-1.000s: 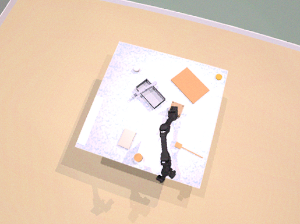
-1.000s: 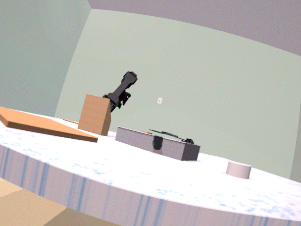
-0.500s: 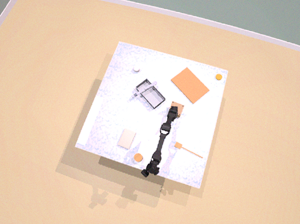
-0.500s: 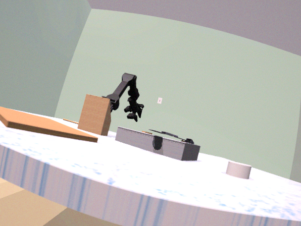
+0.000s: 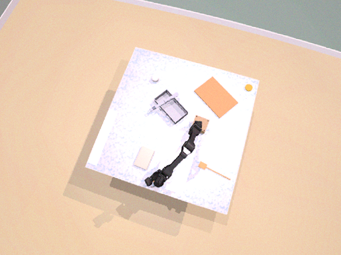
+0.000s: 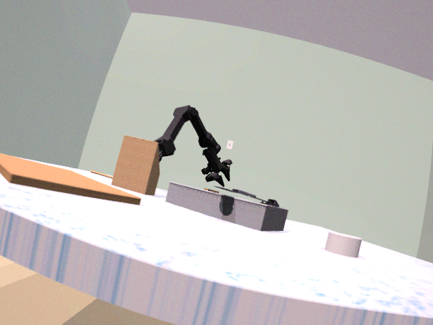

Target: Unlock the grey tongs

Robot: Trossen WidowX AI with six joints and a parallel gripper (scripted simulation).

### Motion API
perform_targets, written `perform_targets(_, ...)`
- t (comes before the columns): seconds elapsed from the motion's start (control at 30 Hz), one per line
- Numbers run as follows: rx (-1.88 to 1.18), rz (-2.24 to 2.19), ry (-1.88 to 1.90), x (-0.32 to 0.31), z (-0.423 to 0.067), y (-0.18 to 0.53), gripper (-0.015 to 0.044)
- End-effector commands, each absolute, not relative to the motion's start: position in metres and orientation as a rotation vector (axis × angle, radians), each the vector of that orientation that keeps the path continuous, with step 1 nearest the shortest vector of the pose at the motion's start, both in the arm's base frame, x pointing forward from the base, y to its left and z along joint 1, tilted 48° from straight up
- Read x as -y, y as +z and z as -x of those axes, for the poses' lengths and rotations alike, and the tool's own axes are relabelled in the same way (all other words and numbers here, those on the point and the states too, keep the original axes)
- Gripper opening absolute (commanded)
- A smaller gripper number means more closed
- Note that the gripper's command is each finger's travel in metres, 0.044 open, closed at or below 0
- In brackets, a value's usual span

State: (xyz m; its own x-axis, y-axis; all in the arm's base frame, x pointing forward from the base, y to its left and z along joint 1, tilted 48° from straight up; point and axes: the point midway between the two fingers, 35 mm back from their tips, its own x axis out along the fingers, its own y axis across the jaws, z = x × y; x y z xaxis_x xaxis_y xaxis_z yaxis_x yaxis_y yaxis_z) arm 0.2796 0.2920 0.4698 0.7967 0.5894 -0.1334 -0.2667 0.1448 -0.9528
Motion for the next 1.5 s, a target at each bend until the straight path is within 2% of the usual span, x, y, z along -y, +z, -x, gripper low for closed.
perform_targets(0.0, 0.243, 1.292, 0.629, -0.285, -0.302, 0.451, 0.026)
perform_targets(0.37, -0.03, 1.289, 0.614, -0.221, -0.398, 0.358, 0.026)
perform_targets(0.6, -0.229, 1.247, 0.641, -0.149, -0.448, 0.273, 0.026)
perform_targets(0.8, -0.416, 1.161, 0.661, -0.069, -0.464, 0.194, 0.026)
perform_targets(1.1, -0.641, 0.915, 0.691, 0.047, -0.435, 0.08, 0.026)
perform_targets(1.47, -0.727, 0.425, 0.6, 0.155, -0.325, -0.03, 0.026)
